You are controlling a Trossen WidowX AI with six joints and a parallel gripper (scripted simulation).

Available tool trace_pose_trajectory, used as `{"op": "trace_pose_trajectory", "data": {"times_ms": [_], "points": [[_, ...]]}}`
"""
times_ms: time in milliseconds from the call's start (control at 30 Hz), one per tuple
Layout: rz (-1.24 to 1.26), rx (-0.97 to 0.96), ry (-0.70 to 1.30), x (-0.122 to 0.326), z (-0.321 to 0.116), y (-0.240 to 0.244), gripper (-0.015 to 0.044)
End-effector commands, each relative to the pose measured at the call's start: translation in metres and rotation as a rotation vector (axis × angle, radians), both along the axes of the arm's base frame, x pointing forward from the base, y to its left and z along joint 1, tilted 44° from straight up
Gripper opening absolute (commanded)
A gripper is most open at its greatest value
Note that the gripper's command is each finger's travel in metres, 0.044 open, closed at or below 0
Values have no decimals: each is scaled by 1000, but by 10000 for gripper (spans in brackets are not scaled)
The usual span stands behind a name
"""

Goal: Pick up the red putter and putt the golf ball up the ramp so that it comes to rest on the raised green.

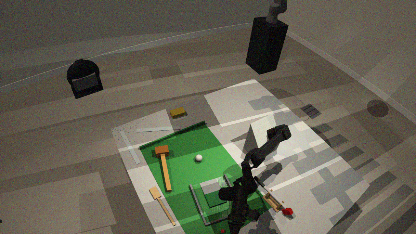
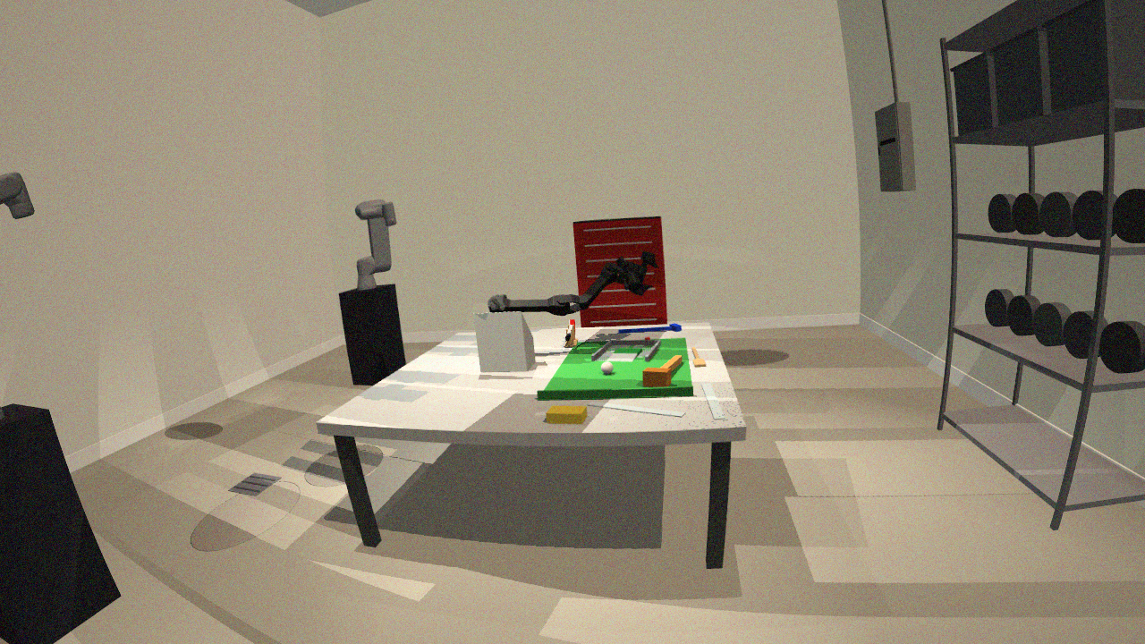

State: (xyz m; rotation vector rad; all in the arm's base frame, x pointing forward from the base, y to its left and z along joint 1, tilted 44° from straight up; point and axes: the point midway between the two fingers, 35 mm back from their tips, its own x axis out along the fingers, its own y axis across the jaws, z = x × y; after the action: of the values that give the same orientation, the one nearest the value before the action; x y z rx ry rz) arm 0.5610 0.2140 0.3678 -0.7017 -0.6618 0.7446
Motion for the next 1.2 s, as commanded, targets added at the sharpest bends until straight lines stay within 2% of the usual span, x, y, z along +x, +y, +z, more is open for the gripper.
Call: {"op": "trace_pose_trajectory", "data": {"times_ms": [0, 133, 300, 433, 667, 967, 1167], "points": [[-3, 1, -7, -1, 2, 0, 426], [-55, 26, -135, -19, 44, -3, 440], [-58, 27, -305, -56, 85, 25, 440], [-51, 86, -458, -103, 132, 32, 440], [-75, 134, -681, -168, 181, 54, 440], [-196, 272, -1045, -294, 256, 56, 440], [-268, 457, -1166, -375, 295, 29, 440]]}}
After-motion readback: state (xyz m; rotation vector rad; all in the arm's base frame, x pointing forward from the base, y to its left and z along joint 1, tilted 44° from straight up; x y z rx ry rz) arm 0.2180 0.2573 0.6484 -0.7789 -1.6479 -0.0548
